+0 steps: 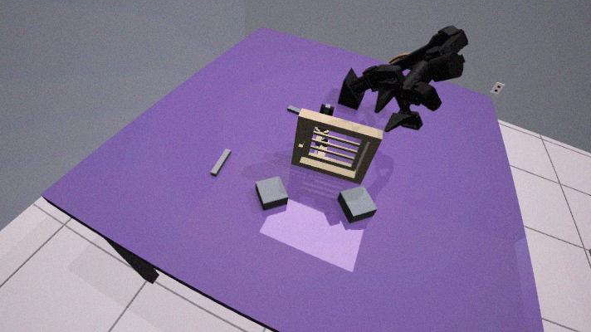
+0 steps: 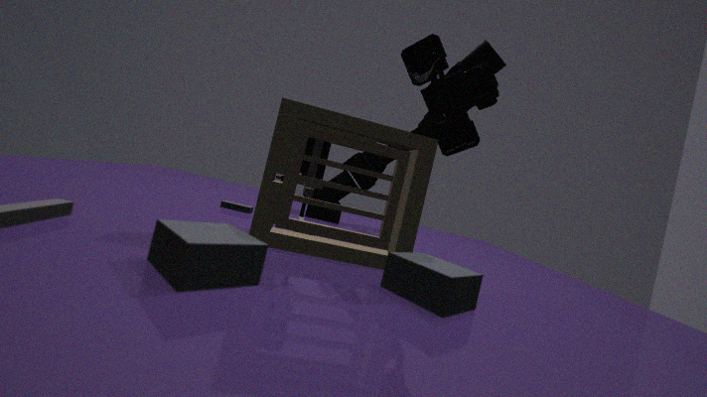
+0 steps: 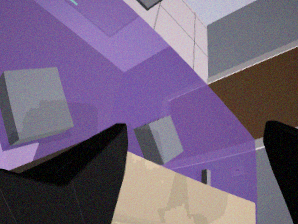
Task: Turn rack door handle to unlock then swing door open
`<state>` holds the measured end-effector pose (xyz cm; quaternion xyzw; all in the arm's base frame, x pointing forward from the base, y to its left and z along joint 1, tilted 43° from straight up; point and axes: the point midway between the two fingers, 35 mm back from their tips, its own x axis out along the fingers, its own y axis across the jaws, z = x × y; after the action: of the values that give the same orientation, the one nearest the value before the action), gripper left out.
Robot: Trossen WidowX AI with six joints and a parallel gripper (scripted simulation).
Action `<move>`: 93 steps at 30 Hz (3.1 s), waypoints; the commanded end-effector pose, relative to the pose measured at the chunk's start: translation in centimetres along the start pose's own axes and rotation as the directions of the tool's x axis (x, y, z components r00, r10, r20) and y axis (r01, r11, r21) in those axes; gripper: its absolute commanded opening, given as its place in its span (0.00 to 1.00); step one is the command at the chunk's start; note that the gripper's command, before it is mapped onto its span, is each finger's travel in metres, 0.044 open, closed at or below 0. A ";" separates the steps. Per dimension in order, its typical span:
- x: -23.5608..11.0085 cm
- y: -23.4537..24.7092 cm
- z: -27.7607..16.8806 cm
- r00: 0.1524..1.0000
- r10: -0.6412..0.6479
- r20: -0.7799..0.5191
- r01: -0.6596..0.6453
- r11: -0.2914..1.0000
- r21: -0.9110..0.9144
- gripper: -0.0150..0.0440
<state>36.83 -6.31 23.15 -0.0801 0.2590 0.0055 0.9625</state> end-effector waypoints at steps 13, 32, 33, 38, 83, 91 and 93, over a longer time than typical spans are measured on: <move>3.1 -3.0 -5.8 0.931 0.167 -0.325 -0.147 0.985 0.086 0.76; 3.4 -5.3 -11.5 0.721 0.459 -0.519 -0.350 0.888 0.299 0.76; 3.3 -5.4 -11.7 0.709 0.476 -0.521 -0.359 0.879 0.315 0.76; 3.0 -6.0 -12.8 0.647 0.559 -0.519 -0.398 0.827 0.396 0.76; 3.9 -4.5 -16.7 0.447 0.767 -0.460 -0.441 0.637 0.633 0.76; 4.5 -3.5 -17.3 0.432 0.767 -0.475 -0.432 0.638 0.637 0.76; 4.6 -3.2 -17.4 0.428 0.767 -0.479 -0.430 0.638 0.638 0.76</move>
<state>32.45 -12.82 7.04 0.2337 0.6104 0.2706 0.7068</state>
